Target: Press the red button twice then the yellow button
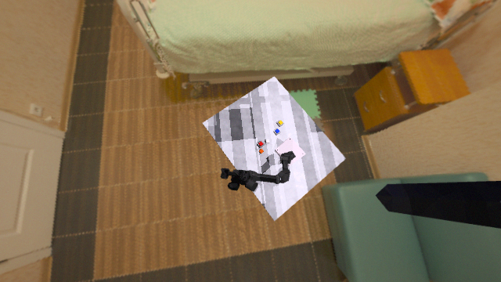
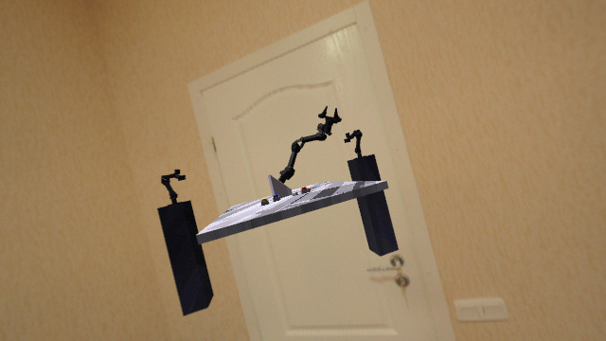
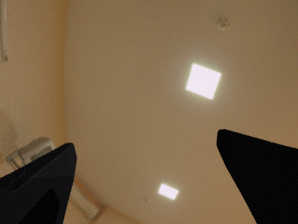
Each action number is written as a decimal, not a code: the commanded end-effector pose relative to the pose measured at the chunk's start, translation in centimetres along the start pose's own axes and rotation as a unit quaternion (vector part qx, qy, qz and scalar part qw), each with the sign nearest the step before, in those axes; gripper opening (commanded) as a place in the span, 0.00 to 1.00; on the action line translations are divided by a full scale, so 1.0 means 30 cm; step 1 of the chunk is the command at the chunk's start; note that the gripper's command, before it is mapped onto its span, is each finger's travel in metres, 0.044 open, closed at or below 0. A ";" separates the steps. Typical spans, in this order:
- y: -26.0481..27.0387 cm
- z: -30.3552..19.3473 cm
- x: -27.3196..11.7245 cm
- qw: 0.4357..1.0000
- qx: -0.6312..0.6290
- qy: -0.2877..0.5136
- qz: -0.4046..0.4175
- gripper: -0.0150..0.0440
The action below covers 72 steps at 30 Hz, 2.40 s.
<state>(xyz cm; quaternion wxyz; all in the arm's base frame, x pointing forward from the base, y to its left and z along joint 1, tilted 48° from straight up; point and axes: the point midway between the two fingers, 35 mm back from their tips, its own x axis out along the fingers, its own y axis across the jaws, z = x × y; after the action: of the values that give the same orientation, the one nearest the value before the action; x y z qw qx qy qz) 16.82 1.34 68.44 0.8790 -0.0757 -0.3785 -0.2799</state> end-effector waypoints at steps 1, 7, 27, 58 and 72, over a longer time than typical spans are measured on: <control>0.013 -0.005 0.000 1.000 -0.003 -0.003 0.005 0.93; 0.360 -0.211 -0.033 0.977 -0.116 -0.021 0.176 0.93; 0.511 -1.439 -0.777 0.589 -0.123 0.502 0.621 0.93; 0.262 -1.443 -1.406 0.198 0.209 0.871 0.397 0.40; 0.269 -1.446 -1.417 0.198 0.209 0.871 0.397 0.29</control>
<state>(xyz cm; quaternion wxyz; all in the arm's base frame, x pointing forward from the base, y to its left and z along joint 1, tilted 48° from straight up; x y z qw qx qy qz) 24.67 11.35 8.68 0.6324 0.2598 0.6623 0.3065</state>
